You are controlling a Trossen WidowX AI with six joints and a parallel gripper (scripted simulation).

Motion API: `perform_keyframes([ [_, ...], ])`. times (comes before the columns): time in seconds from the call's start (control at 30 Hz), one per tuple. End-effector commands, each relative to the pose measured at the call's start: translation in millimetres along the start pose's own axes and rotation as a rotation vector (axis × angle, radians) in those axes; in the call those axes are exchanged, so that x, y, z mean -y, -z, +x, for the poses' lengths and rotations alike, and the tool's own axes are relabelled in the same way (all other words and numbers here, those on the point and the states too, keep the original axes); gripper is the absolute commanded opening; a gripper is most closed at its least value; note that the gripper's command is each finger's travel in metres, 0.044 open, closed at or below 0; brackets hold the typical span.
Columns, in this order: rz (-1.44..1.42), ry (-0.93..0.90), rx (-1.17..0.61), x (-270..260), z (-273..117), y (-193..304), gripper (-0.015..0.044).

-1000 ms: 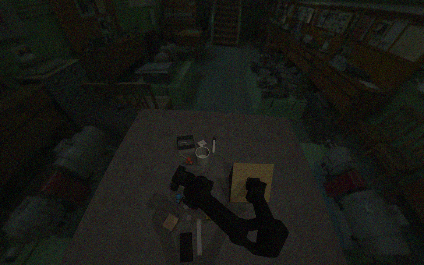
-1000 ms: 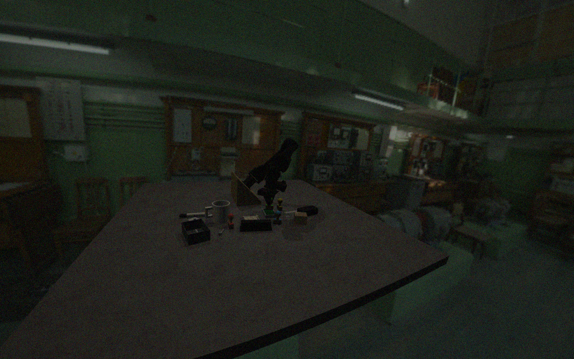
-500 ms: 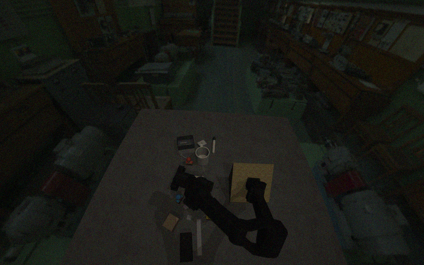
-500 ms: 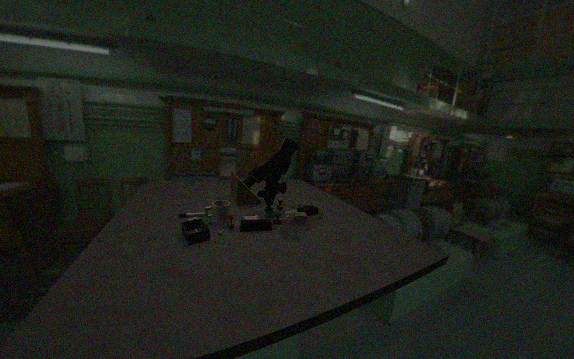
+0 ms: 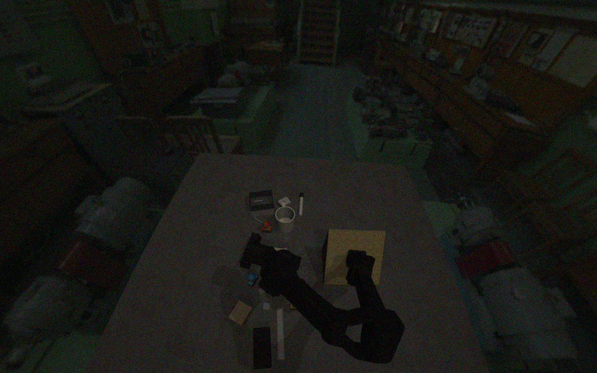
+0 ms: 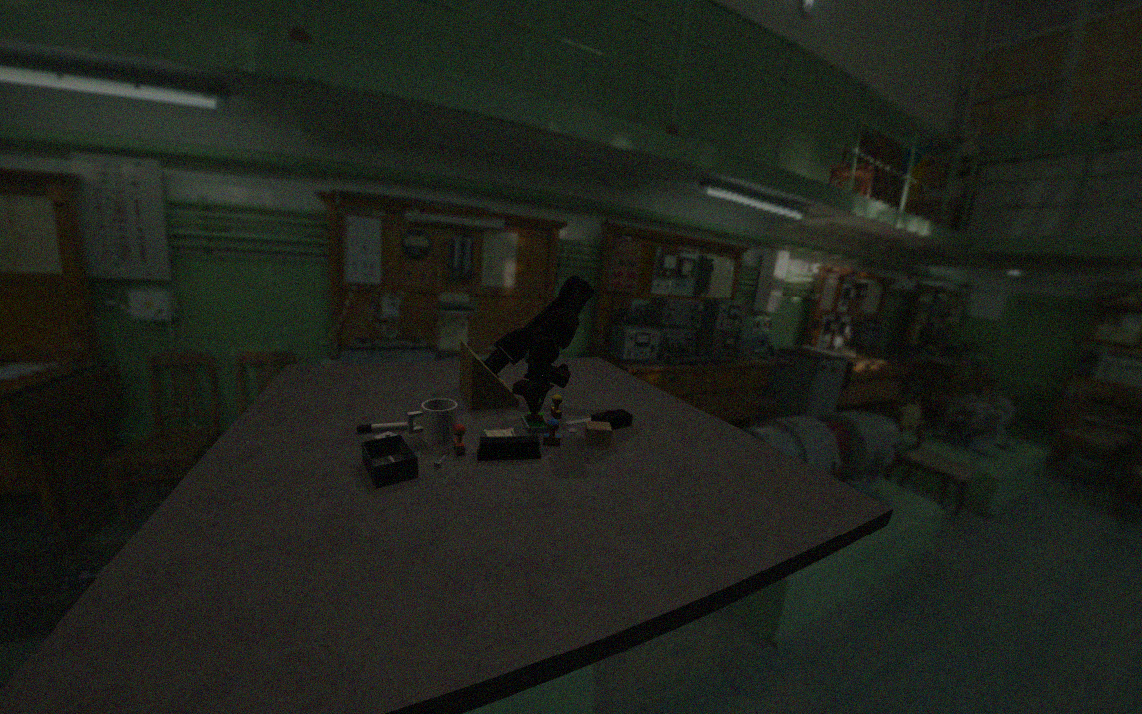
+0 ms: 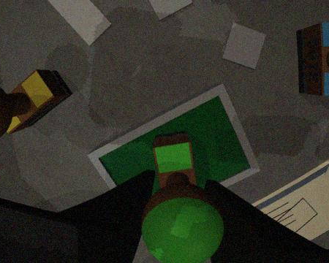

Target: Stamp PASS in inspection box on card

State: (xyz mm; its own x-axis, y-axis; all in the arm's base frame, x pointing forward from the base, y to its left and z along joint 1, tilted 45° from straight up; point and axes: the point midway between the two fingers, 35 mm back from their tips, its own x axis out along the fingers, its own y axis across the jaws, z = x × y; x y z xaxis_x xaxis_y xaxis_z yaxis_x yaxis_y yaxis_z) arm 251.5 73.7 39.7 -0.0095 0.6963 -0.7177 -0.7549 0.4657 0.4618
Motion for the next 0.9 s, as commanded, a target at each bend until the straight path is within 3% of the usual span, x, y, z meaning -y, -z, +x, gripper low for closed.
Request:
perform_keyframes([
  [0.0, 0.005, -0.003, 0.003, -0.3, 1.5, -0.2, 0.0000],
  [0.87, 0.005, -0.003, 0.003, -0.4, 4.5, -0.2, 0.0000],
])
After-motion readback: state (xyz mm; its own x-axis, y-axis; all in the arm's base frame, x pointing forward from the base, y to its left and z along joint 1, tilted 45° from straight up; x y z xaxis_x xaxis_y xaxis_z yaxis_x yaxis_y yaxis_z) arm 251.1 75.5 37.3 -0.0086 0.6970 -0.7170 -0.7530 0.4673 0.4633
